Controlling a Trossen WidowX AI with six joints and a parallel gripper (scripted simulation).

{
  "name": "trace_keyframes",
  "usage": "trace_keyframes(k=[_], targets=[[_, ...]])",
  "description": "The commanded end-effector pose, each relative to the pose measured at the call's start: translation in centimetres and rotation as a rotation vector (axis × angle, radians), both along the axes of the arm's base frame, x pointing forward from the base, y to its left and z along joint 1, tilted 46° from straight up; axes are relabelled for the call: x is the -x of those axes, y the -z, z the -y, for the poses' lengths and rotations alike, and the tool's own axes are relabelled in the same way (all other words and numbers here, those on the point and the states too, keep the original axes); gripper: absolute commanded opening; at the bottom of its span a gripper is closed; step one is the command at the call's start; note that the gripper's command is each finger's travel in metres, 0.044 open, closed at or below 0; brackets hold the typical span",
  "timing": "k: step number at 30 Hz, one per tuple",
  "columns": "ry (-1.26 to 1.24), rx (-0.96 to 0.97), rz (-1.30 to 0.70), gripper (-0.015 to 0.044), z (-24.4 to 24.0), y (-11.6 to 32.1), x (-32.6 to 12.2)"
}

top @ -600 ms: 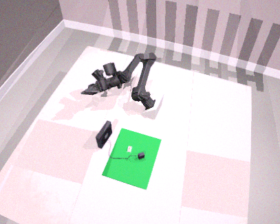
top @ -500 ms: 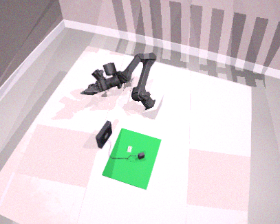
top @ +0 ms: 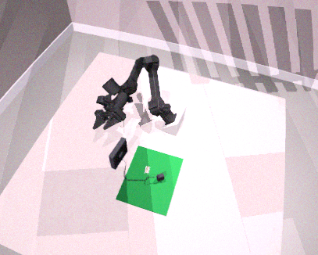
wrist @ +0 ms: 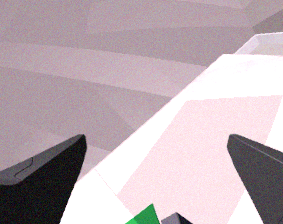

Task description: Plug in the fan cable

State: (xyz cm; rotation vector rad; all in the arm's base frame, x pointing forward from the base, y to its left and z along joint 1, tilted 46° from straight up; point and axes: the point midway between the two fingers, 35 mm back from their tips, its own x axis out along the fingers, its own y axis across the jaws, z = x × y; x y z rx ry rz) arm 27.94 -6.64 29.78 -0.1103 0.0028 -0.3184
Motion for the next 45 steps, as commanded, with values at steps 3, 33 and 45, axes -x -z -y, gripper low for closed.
trace_keyframes(k=[3, 33, 45], targets=[[-0.058, 0.114, -0.288, 0.0440, -1.5, 2.9, -3.5], [-1.306, 1.654, -2.073, 0.0440, -16.2, 24.2, -6.4], [-1.396, 1.733, -2.137, 0.0440, -14.0, 27.7, -6.1]])
